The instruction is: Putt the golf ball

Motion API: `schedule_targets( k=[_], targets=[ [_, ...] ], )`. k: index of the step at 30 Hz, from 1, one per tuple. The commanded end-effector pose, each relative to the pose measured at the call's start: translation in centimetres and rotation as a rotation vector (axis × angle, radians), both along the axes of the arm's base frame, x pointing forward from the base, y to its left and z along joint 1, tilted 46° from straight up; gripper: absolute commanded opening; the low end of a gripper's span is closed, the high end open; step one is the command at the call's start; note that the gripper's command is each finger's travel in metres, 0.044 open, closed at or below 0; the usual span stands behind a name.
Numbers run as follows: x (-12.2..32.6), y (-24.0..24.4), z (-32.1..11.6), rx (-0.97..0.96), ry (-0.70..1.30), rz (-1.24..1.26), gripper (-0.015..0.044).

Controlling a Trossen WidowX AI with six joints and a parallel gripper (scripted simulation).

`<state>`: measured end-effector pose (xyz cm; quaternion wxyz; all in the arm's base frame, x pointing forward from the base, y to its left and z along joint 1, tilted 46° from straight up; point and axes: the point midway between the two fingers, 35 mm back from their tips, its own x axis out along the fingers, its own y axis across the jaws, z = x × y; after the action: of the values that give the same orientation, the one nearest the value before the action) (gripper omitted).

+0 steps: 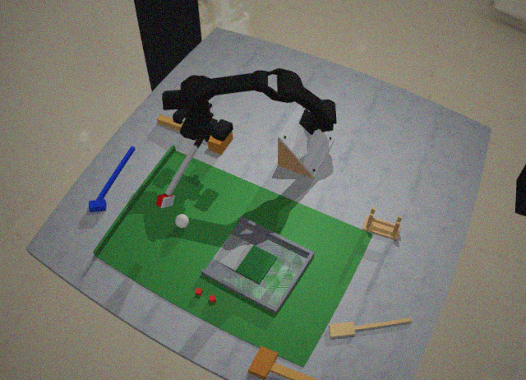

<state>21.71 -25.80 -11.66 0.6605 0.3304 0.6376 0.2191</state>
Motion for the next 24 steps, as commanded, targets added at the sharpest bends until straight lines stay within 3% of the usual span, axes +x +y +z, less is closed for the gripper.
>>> schedule_targets(
  k=[1,24],
  targets=[
    [-0.2,-0.7,-0.3,-0.012,0.009,-0.021,0.0000],
    [0.4,2.8,-3.9,-0.011,0.008,-0.021,0.0000]
  ],
)
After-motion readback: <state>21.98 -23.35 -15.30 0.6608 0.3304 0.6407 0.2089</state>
